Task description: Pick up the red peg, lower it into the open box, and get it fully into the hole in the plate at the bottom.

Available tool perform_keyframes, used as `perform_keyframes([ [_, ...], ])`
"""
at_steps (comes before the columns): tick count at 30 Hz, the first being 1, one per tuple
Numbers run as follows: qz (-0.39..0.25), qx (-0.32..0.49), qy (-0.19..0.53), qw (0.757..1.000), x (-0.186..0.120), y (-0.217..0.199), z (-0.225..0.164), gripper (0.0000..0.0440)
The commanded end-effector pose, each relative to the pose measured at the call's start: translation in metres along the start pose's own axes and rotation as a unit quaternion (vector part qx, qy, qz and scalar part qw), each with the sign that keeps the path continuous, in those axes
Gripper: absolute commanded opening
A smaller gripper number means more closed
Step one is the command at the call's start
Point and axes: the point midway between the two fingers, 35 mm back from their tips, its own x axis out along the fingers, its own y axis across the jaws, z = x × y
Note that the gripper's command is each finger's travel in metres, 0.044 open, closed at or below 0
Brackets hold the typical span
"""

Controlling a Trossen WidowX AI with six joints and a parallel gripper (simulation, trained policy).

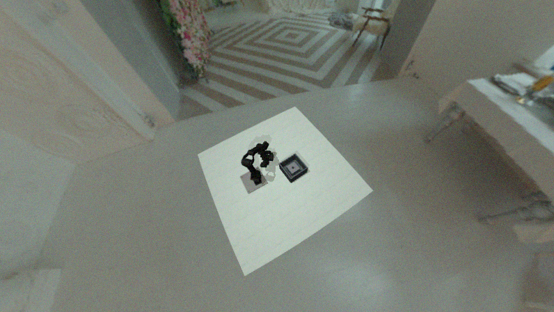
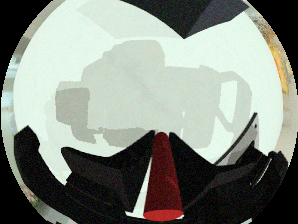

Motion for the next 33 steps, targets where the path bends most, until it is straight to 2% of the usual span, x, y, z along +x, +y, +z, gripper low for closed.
perform_keyframes([
  [1, 0.013, 0.001, -0.022, 1.0, -0.022, 0.004, 0.016, 0.0],
  [13, 0.034, 0.051, -0.072, 0.996, -0.078, 0.001, 0.064, 0.0008],
  [23, 0.034, 0.121, -0.106, 0.986, -0.09, -0.005, 0.112, 0.0],
  [33, 0.026, 0.176, -0.129, 0.976, -0.085, -0.014, 0.162, 0.0],
])
